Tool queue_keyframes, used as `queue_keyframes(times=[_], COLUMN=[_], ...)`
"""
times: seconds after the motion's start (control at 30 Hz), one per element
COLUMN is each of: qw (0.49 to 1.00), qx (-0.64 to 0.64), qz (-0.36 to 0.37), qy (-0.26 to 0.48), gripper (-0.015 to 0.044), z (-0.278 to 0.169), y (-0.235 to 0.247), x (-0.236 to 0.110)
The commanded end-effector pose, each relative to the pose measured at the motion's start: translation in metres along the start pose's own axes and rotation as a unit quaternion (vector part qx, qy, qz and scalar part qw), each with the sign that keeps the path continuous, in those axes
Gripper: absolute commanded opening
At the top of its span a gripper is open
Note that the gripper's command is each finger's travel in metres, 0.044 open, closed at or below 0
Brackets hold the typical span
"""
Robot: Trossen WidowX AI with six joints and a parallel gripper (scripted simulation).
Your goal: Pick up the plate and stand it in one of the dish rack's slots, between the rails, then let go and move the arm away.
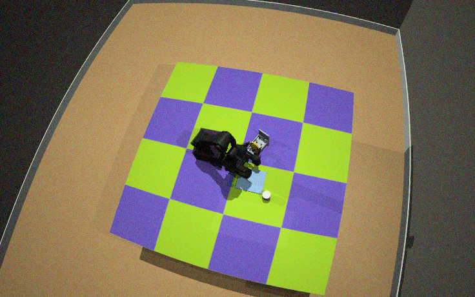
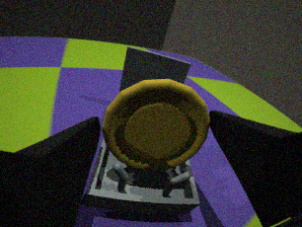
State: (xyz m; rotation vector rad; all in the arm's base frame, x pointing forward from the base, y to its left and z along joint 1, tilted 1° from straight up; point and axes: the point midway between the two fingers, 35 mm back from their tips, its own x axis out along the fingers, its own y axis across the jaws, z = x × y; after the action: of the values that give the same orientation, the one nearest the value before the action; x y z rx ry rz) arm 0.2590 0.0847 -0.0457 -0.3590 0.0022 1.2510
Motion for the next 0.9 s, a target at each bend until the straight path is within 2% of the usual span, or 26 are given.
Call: queue_keyframes(times=[0.0,0.17,0.57,0.7,0.87], qw=[1.0,1.0,1.0,1.0,0.997], qx=[0.0,0.011,0.004,0.006,0.061], qz=[0.0,0.001,-0.007,-0.007,-0.01], qy=[0.0,0.0,-0.008,-0.006,0.041], gripper=[0.04,0.04,0.04,0.04,0.04], z=[0.0,0.013,0.11,0.111,0.105], y=[0.0,-0.006,-0.039,-0.039,-0.049], x=[0.0,-0.003,-0.022,-0.022,-0.022])
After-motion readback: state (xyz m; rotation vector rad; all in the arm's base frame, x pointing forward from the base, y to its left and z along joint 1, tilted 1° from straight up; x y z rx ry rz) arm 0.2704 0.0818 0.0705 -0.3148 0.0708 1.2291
